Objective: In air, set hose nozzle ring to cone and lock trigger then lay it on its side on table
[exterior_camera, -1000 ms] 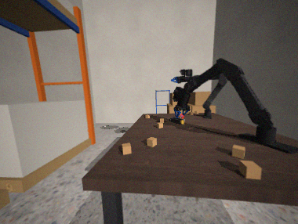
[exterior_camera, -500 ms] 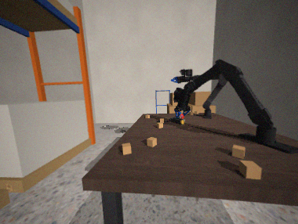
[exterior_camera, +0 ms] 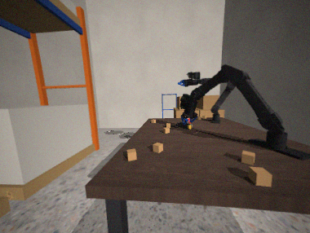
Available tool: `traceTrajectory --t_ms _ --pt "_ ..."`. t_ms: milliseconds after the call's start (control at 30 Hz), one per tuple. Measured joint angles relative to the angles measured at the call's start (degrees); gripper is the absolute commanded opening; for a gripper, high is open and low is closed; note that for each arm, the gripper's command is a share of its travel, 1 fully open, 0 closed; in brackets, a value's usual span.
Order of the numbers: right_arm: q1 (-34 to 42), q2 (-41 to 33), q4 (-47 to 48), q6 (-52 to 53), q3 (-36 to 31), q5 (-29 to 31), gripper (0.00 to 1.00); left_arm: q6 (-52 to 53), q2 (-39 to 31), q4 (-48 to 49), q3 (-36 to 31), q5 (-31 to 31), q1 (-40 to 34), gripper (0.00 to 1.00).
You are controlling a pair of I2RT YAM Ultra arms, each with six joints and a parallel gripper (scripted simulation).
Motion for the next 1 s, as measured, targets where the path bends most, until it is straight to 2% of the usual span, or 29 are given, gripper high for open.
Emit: traceTrajectory --t_ms 600,633,1000 --pt "0.0 0.0 0.0 0.0 0.0 0.0 0.63 -0.6 3.9 3.3 0.3 -0.2 -0.6 0.78" --pt "0.0 0.0 0.0 0.0 0.0 0.0 0.63 -0.6 3.9 3.2 0.3 -0.2 -0.6 0.36" --pt "0.0 0.0 0.0 0.0 0.0 0.0 0.63 -0.7 3.8 3.2 0.3 -0.4 -0.6 0.36"
